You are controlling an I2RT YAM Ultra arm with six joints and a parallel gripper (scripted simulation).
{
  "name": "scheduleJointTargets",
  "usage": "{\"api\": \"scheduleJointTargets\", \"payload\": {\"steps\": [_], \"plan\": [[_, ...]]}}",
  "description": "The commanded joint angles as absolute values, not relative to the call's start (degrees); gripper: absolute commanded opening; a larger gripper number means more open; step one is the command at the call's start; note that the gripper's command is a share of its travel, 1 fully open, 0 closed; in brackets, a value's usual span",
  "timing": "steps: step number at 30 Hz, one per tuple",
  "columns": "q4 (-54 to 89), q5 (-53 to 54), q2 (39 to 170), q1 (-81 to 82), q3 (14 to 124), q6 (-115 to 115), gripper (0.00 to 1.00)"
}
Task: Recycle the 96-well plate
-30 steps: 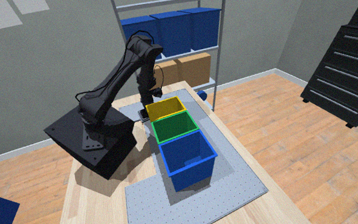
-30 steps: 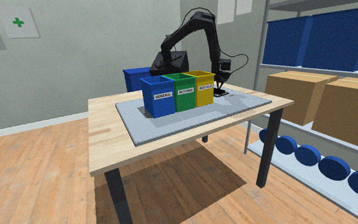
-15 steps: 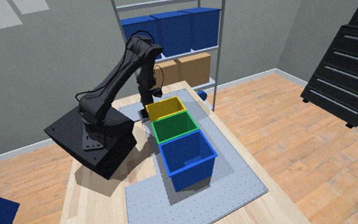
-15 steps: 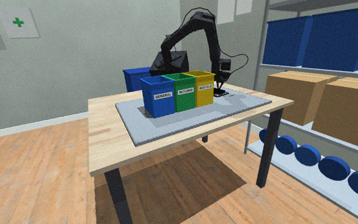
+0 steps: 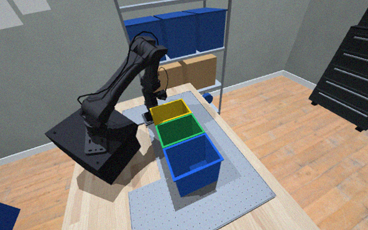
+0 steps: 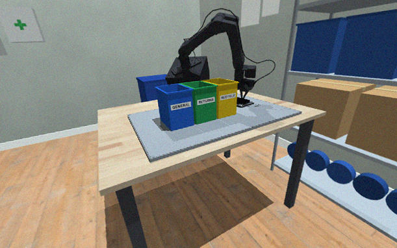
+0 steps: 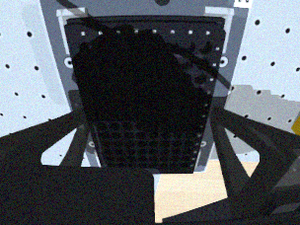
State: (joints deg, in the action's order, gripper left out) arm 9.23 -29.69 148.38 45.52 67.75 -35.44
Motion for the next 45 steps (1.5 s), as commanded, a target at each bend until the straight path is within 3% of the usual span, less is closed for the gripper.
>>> {"api": "scheduleJointTargets", "payload": {"steps": [1, 9, 10, 45], "plan": [[8.2, -30.4, 149.1, 46.5, 69.3, -35.3, 1.00], [8.2, -30.4, 149.1, 46.5, 69.3, -35.3, 1.00], [8.2, -30.4, 149.1, 46.5, 69.3, -35.3, 0.00], [8.9, -30.2, 147.7, 46.2, 67.9, -35.5, 0.00]]}}
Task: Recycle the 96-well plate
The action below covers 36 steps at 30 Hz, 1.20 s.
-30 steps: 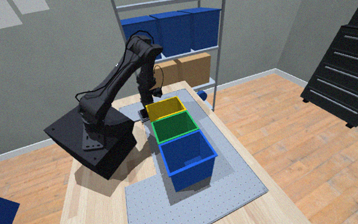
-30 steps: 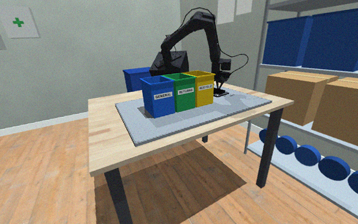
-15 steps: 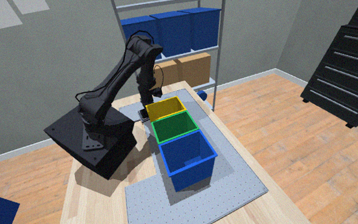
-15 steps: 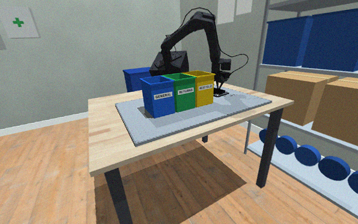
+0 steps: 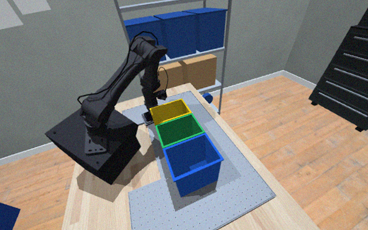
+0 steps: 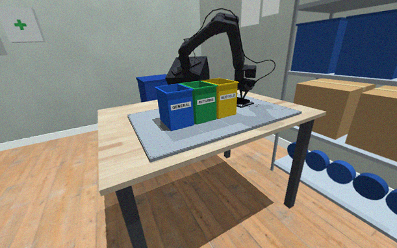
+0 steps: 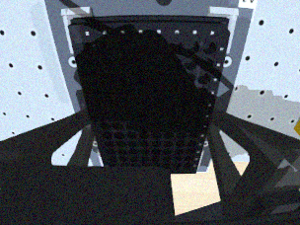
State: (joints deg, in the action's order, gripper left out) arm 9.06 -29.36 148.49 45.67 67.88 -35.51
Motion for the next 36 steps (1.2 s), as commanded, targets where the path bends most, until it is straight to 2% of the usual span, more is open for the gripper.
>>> {"api": "scheduleJointTargets", "payload": {"steps": [1, 36], "plan": [[9.6, -30.5, 147.3, 46.6, 67.9, -35.9, 0.00], [19.2, -30.4, 138.4, 51.0, 65.5, -41.0, 0.00]]}}
